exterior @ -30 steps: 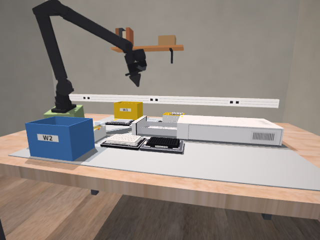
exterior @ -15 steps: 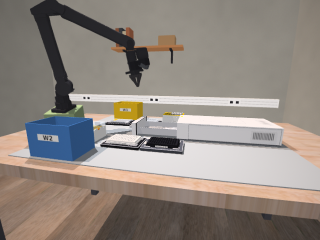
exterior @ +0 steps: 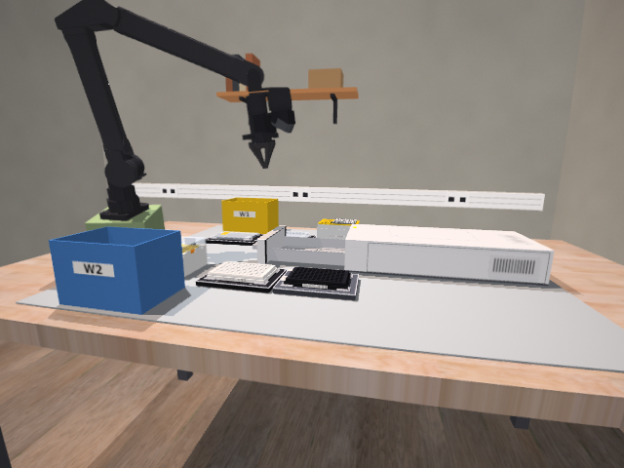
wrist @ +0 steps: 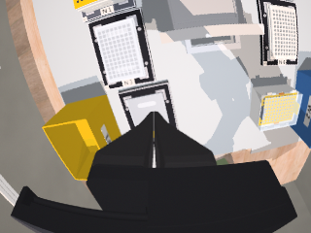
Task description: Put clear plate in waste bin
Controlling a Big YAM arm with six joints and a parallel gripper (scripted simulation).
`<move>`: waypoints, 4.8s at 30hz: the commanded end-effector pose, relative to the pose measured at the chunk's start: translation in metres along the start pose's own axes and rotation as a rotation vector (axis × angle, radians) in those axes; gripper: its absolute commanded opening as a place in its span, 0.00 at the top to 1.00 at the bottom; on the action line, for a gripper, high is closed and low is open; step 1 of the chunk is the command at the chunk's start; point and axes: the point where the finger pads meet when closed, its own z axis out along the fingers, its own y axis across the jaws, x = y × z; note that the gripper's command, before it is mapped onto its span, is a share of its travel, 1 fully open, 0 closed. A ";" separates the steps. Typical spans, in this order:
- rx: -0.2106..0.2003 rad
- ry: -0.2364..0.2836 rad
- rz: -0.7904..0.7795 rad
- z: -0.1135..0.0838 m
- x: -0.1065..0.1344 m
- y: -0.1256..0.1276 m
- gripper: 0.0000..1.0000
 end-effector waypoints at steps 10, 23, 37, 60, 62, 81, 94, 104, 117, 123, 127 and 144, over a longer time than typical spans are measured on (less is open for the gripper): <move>0.011 -0.010 -0.118 -0.035 -0.036 -0.053 1.00; 0.051 0.061 -0.206 -0.036 -0.034 -0.109 1.00; 0.047 0.053 -0.227 -0.038 -0.033 -0.101 1.00; 0.047 0.053 -0.226 -0.037 -0.033 -0.101 1.00; 0.047 0.053 -0.226 -0.037 -0.033 -0.101 1.00; 0.056 0.078 -0.186 -0.016 -0.031 -0.090 0.00; 0.049 0.063 -0.183 0.008 -0.036 -0.043 0.00; 0.042 0.052 -0.181 0.022 -0.041 -0.013 0.00; 0.039 0.055 -0.181 0.048 -0.040 0.025 0.00; 0.038 0.057 -0.181 0.061 -0.039 0.046 0.00; 0.037 0.058 -0.182 0.071 -0.038 0.060 0.00; 0.040 0.070 -0.184 0.099 -0.034 0.101 0.00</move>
